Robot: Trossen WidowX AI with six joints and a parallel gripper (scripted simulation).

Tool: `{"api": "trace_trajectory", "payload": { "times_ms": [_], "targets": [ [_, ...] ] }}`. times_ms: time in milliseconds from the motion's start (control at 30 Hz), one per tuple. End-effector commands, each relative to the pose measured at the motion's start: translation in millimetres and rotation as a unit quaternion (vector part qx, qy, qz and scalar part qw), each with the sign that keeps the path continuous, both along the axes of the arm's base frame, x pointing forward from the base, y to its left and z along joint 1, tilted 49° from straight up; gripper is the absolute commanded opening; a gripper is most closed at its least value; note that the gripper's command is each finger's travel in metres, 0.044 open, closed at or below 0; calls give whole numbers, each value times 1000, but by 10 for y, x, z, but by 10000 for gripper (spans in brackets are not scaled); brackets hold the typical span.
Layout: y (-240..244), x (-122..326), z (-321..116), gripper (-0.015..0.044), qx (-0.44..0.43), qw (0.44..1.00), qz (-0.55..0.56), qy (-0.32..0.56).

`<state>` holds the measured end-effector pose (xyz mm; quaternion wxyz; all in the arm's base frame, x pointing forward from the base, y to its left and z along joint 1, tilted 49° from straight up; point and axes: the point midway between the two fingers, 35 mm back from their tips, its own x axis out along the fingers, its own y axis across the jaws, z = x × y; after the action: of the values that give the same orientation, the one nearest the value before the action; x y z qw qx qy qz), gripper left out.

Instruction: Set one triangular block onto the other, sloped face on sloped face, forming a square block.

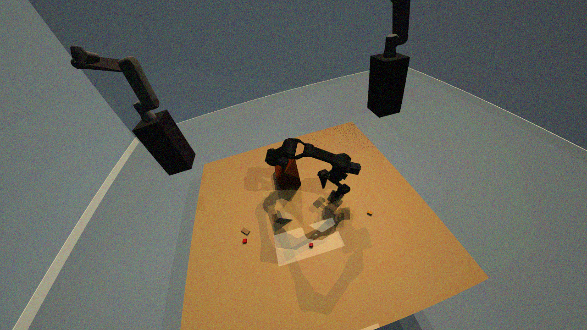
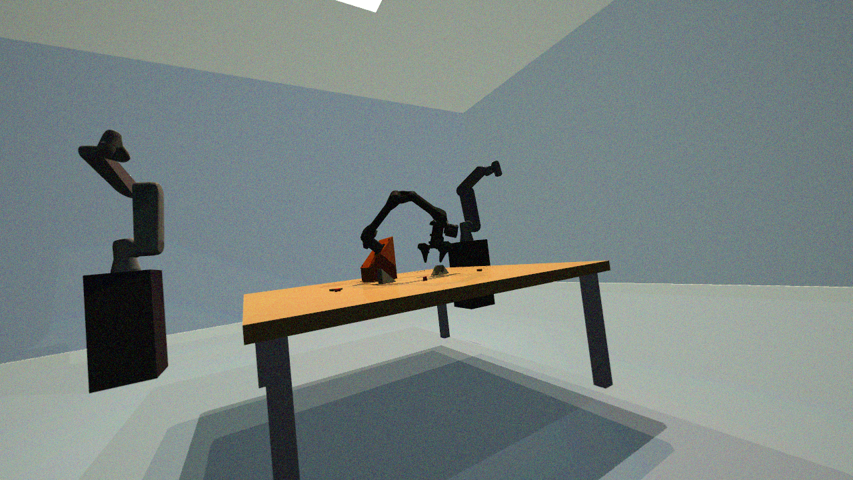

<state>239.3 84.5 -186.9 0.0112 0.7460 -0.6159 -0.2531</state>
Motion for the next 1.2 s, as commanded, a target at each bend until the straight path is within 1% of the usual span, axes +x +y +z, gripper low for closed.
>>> {"api": "trace_trajectory", "payload": {
  "times_ms": [0,67,233,300,400,467,767,1167],
  "targets": [
    [512,50,398,440,15,1000,6,-15],
    [598,37,488,440,14,1000,6,-16],
    [589,43,474,440,15,1000,7,-16],
    [609,27,353,440,22,999,14,-19],
    [732,-157,-67,440,39,999,20,-17],
    [772,-248,-252,440,46,999,23,-16],
    [763,-255,-282,440,47,999,24,-15],
    [-92,-101,-620,440,52,998,27,-16]
  ]
}}
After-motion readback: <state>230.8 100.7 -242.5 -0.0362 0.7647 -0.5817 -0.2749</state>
